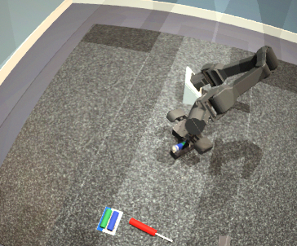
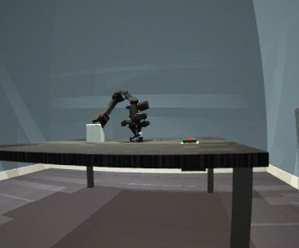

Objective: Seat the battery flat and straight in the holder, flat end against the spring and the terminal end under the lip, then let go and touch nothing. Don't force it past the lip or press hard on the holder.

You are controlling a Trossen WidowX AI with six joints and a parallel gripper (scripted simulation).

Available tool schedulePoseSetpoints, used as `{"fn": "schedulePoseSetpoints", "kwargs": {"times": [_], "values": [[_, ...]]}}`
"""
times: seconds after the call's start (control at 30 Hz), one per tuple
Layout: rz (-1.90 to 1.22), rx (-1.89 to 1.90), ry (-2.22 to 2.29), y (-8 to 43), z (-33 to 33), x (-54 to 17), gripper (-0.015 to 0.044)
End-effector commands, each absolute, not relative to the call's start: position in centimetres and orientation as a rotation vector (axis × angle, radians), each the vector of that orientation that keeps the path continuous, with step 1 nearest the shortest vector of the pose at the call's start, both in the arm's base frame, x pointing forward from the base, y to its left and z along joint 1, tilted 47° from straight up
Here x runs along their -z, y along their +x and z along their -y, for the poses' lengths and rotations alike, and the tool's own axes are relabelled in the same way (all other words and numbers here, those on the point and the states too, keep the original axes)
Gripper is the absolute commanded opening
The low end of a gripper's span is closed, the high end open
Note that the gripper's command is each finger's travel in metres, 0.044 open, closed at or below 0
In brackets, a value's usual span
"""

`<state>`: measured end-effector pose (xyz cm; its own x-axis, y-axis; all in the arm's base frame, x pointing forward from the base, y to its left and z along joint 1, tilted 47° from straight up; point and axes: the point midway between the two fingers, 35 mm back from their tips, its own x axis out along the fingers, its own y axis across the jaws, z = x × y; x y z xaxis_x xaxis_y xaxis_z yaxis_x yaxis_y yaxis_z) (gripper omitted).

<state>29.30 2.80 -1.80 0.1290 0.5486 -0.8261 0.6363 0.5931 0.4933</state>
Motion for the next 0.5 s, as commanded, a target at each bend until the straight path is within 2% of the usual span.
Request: {"fn": "schedulePoseSetpoints", "kwargs": {"times": [0.0, 0.47], "values": [[-1.505, 0.109, 1.034, 29.03, -2.91, 1.97, 0.0063], [-1.421, 0.168, 1.012, 28.68, -3.55, 2.24, 0.0063]]}}
